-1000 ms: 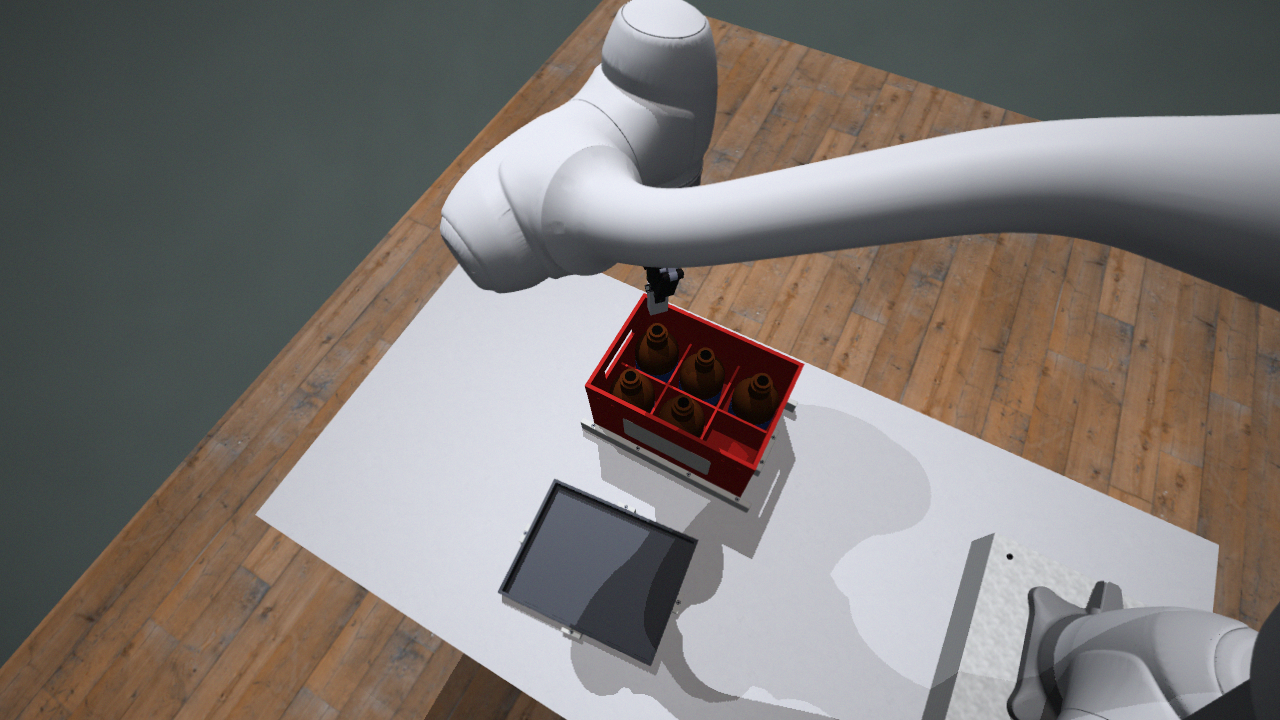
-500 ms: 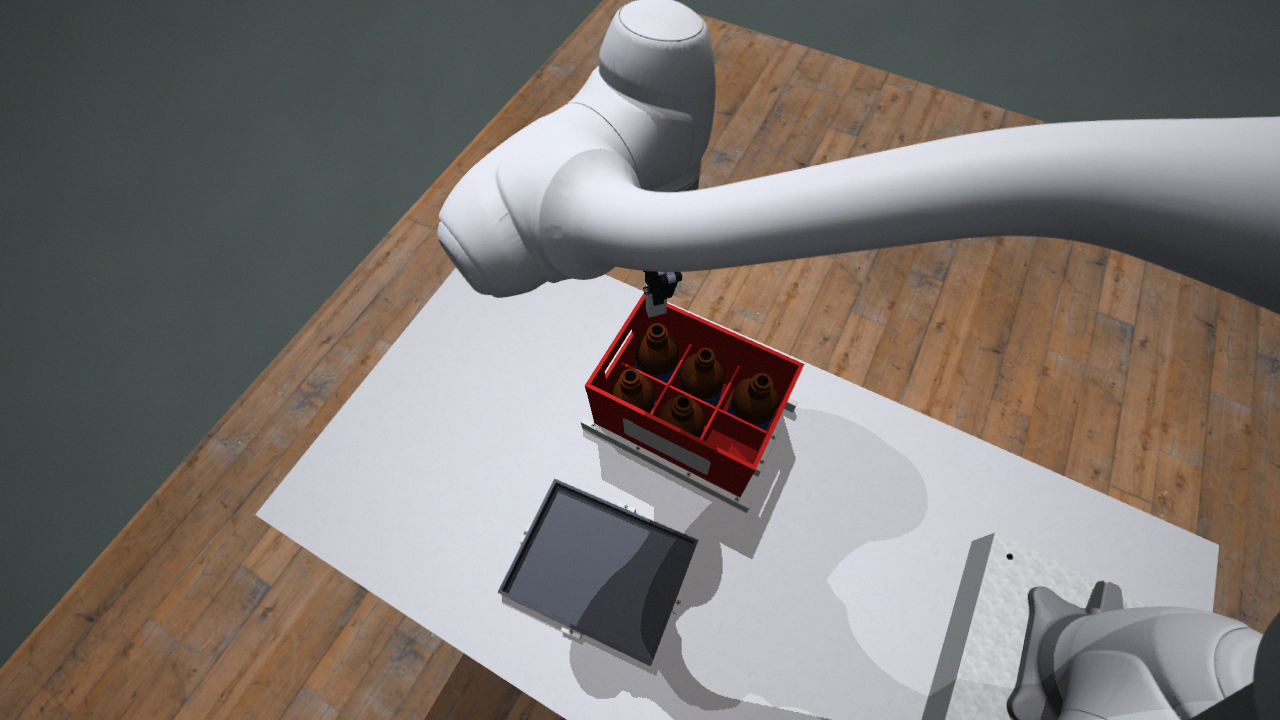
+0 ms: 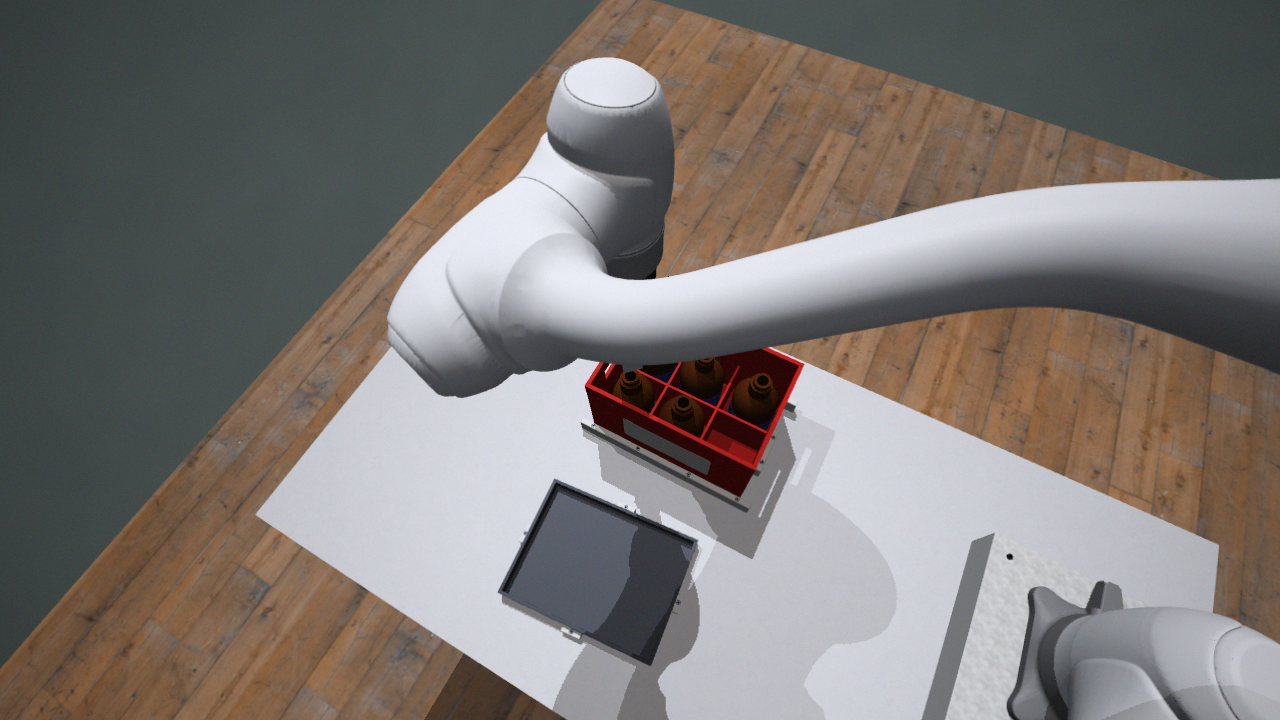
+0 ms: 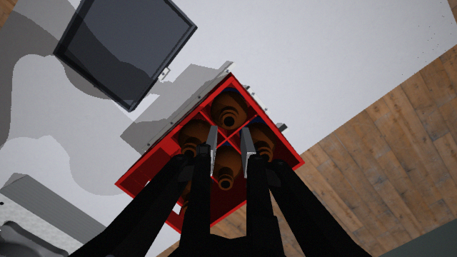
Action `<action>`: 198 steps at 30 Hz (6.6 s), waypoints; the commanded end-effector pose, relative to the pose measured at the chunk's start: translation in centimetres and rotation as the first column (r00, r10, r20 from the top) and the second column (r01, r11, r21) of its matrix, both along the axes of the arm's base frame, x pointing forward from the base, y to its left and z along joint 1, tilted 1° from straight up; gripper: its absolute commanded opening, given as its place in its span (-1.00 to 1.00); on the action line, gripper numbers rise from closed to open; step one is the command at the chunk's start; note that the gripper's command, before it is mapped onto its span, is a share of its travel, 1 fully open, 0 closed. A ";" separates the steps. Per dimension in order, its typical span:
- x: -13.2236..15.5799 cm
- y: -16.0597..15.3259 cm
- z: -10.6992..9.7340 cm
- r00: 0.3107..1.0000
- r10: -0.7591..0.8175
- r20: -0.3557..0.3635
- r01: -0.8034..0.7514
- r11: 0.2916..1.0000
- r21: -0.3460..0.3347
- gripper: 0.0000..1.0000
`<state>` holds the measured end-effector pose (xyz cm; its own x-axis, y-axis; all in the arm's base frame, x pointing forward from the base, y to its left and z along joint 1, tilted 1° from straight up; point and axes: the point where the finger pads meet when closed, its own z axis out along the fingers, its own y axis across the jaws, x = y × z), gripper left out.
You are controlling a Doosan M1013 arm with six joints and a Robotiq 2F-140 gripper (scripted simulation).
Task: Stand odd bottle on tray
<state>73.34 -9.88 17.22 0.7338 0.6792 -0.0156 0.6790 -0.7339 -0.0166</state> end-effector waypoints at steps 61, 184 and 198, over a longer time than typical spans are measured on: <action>0.0 0.0 -1.8 1.000 0.000 0.000 0.000 1.000 0.000 -0.24; -0.2 0.0 -7.9 1.000 0.000 0.000 0.000 1.000 0.000 -0.24; -0.2 0.0 -8.5 1.000 0.000 0.000 0.000 1.000 0.000 -0.24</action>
<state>73.16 -9.85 8.73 0.7337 0.6792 -0.0157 0.6790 -0.7339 -0.0166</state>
